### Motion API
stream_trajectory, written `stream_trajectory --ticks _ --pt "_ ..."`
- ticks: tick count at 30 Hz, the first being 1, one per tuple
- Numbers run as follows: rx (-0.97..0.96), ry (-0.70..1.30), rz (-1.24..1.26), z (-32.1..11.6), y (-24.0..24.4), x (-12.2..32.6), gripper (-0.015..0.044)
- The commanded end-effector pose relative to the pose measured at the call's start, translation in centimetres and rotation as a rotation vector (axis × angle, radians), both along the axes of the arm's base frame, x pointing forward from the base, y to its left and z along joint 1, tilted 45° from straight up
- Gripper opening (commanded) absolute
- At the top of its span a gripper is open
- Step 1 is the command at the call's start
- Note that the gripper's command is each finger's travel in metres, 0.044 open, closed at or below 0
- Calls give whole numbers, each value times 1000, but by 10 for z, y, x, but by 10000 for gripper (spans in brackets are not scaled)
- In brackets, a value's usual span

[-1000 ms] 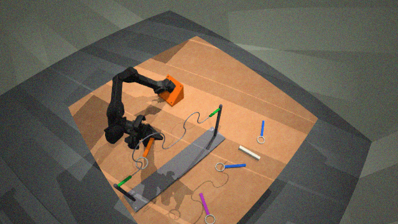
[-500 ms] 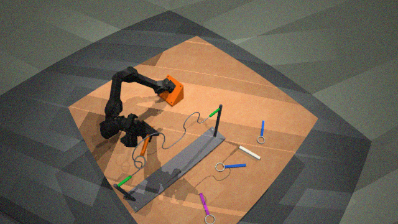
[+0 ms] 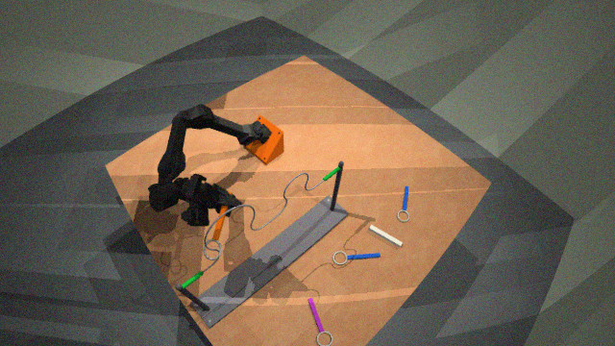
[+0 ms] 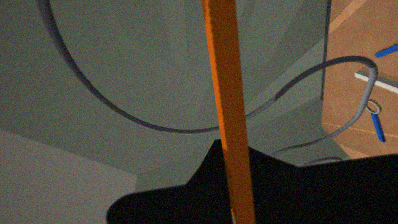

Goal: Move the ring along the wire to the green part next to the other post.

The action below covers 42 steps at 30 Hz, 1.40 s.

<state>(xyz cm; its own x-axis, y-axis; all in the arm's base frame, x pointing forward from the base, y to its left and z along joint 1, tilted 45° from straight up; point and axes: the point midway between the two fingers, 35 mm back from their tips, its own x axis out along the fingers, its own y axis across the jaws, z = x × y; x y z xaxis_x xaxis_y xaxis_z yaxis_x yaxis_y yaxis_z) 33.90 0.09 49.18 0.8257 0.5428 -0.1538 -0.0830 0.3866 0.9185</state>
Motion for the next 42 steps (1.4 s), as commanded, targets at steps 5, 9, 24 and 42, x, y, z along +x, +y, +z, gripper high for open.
stream_trajectory --ticks 5,9,24,42 --pt "-59 -6 -5 2 0 0 -150" --pt "-112 -11 -8 1 0 0 -150" --pt "-314 -29 -23 -5 -5 1 -150" --pt "-568 -50 -45 -12 -12 2 -150"
